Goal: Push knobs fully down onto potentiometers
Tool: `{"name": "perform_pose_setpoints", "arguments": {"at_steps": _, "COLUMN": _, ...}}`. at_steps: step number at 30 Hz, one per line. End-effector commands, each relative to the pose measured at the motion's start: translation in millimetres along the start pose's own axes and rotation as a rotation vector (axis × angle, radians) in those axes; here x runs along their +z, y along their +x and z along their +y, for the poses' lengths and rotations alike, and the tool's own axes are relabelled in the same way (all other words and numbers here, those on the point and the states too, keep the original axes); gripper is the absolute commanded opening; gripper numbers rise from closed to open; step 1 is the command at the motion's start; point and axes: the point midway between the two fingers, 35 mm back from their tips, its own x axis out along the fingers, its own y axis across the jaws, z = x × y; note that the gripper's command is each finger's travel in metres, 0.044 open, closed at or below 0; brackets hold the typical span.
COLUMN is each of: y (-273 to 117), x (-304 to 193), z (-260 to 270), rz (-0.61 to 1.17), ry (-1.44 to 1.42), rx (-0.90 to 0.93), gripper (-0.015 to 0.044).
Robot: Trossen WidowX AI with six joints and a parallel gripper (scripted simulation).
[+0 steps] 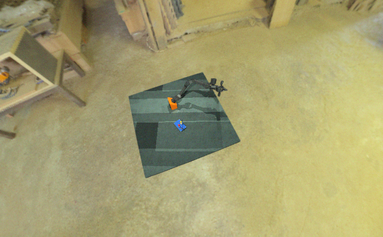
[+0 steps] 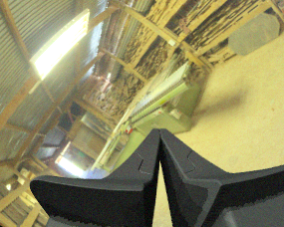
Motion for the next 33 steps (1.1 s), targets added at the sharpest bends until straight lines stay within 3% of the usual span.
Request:
{"name": "perform_pose_setpoints", "arguments": {"at_steps": 1, "y": 5, "x": 10, "z": -38, "rz": -0.001, "ry": -0.077, "rx": -0.101, "gripper": 0.0}}
{"name": "perform_pose_setpoints", "arguments": {"at_steps": 16, "y": -10, "x": 72, "z": -200, "rz": 0.039, "ry": -0.315, "rx": -0.555, "gripper": 0.0}}
{"name": "perform_pose_setpoints", "arguments": {"at_steps": 24, "y": -50, "x": 114, "z": -283, "rz": 0.087, "ry": -0.372, "rx": -0.818, "gripper": 0.0}}
{"name": "perform_pose_setpoints", "arguments": {"at_steps": 33, "y": -121, "x": 163, "z": -364, "rz": 0.166, "ry": -0.355, "rx": -1.116, "gripper": 0.0}}
